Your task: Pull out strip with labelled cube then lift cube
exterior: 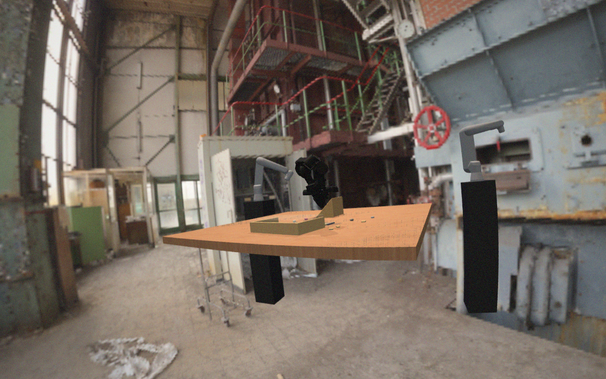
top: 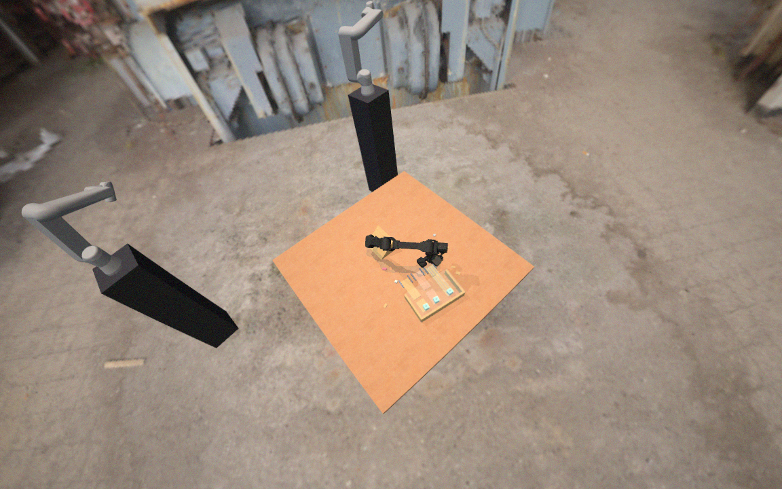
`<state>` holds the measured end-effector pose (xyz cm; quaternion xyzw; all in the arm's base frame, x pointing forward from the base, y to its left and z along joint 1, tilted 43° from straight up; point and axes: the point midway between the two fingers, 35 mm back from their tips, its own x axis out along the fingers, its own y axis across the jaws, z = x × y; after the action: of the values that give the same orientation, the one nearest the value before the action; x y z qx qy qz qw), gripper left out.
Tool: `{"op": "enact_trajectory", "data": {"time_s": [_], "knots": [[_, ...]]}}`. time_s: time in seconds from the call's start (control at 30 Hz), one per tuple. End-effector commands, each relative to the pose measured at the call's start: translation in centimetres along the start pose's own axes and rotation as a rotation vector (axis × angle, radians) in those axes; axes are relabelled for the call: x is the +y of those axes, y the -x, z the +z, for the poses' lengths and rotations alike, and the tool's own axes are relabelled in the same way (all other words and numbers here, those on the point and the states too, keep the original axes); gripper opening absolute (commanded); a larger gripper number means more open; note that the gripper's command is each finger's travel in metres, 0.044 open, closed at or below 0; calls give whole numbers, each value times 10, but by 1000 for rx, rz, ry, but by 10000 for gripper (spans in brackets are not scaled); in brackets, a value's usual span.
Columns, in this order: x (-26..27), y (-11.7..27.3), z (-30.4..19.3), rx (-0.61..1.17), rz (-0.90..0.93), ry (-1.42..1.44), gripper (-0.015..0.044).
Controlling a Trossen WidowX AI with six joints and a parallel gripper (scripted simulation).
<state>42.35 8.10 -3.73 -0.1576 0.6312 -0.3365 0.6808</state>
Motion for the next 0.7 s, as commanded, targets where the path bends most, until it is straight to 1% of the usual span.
{"op": "enact_trajectory", "data": {"time_s": [0.0,0.17,0.67], "knots": [[2,-13,-1,72,-31,-35,0],[2,-15,-1,72,-31,-35,0],[2,-40,-1,72,-31,-36,0]]}}
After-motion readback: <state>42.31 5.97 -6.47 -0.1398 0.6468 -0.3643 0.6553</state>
